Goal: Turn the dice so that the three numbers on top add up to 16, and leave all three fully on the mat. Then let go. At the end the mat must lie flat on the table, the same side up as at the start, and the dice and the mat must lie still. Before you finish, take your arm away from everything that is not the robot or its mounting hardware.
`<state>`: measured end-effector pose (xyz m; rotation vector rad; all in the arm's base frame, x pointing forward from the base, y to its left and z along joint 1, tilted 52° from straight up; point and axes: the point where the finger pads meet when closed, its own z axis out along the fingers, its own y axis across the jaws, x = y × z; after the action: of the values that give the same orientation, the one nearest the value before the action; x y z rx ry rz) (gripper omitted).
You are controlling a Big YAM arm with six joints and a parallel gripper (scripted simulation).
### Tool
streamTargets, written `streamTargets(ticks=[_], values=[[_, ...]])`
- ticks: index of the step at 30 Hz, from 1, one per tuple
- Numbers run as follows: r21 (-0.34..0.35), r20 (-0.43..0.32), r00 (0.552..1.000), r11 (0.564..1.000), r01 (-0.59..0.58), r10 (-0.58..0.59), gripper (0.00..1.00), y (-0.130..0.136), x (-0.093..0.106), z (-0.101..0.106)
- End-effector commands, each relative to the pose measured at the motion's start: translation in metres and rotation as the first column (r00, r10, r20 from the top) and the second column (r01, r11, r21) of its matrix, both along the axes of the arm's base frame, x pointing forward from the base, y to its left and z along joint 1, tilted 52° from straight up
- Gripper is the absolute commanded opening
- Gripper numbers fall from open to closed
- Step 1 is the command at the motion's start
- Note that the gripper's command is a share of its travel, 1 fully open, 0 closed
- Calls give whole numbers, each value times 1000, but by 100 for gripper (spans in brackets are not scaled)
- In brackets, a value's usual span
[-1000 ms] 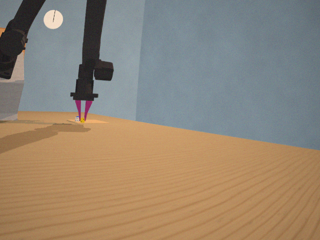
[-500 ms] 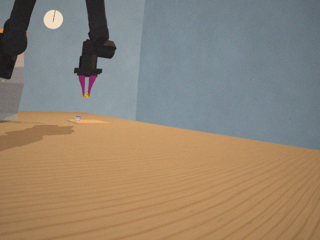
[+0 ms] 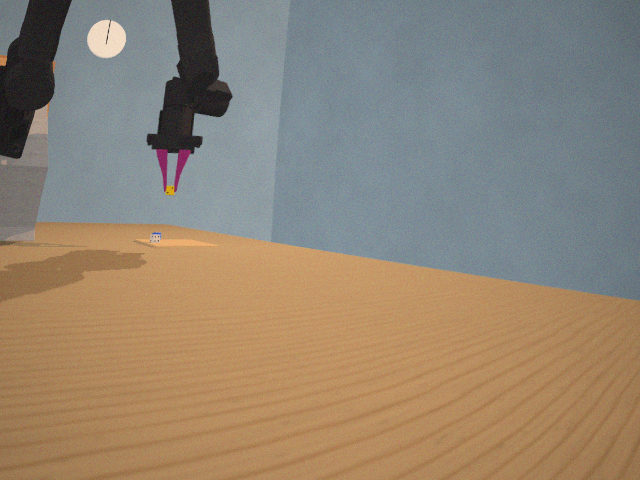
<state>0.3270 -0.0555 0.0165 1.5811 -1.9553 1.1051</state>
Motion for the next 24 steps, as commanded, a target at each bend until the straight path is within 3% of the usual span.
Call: streamTargets(ticks=[1, 8, 10, 12, 15, 19, 23, 24], values=[[30, 106, 991, 996, 84, -87, 11, -1, 20, 6], [117, 314, 911, 963, 242, -267, 11, -2, 44, 12], [117, 314, 911, 963, 242, -267, 11, -2, 44, 12], [163, 392, 854, 939, 302, -342, 11, -4, 54, 15], [204, 450, 798, 916, 347, -402, 11, -7, 62, 18], [256, 512, 724, 886, 386, -463, 11, -8, 72, 21], [329, 579, 607, 837, 437, -544, 11, -11, 84, 25], [330, 580, 605, 836, 438, -546, 11, -11, 85, 25]])
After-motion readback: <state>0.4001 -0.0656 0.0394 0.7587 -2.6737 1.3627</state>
